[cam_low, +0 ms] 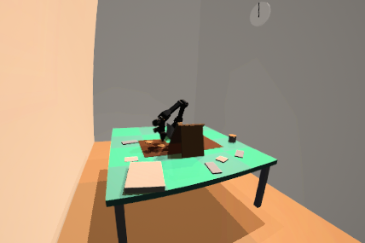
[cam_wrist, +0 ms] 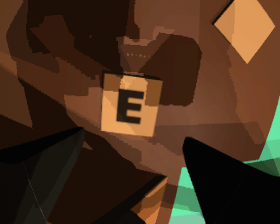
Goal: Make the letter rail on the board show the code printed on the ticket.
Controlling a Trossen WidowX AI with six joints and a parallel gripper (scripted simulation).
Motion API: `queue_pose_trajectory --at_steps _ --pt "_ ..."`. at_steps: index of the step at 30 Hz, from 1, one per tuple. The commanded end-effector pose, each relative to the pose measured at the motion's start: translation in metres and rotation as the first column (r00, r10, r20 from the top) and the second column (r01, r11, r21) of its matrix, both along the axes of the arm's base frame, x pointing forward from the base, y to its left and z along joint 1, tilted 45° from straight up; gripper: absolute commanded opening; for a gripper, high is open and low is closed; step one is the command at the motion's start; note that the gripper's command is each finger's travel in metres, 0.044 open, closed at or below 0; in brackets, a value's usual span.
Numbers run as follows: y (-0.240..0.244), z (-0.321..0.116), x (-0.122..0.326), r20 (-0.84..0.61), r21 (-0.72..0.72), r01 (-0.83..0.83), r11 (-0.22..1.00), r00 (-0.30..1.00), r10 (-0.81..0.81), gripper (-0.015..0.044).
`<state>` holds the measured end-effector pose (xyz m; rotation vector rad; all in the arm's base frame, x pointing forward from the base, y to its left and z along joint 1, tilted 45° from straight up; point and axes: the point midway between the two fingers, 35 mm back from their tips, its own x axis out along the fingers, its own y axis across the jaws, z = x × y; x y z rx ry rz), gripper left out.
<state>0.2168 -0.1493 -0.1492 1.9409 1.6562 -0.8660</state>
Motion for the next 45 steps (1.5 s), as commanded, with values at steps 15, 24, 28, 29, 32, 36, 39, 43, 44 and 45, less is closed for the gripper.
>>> queue_pose_trajectory --at_steps 15,24,28,29,32,36,39,43,44,45 --pt "0.02 -0.029 0.007 -0.02 -0.009 0.014 1.0 1.0 -0.014 0.034" --pt "0.019 -0.029 0.007 -0.02 -0.009 0.014 1.0 1.0 -0.014 0.034" --pt "0.019 -0.029 0.007 -0.02 -0.009 0.014 1.0 1.0 -0.014 0.034" --pt "0.019 -0.029 0.007 -0.02 -0.009 0.014 1.0 1.0 -0.014 0.034" --pt "0.019 -0.029 0.007 -0.02 -0.009 0.014 1.0 1.0 -0.014 0.034" --pt "0.019 -0.029 0.007 -0.02 -0.009 0.014 1.0 1.0 -0.014 0.034" --pt "0.019 -0.029 0.007 -0.02 -0.009 0.014 1.0 1.0 -0.014 0.034" --pt "0.019 -0.029 0.007 -0.02 -0.009 0.014 1.0 1.0 -0.014 0.034" --pt "0.019 -0.029 0.007 -0.02 -0.009 0.014 1.0 1.0 -0.014 0.034" --pt "0.02 -0.029 0.007 -0.02 -0.009 0.014 1.0 1.0 -0.014 0.034"
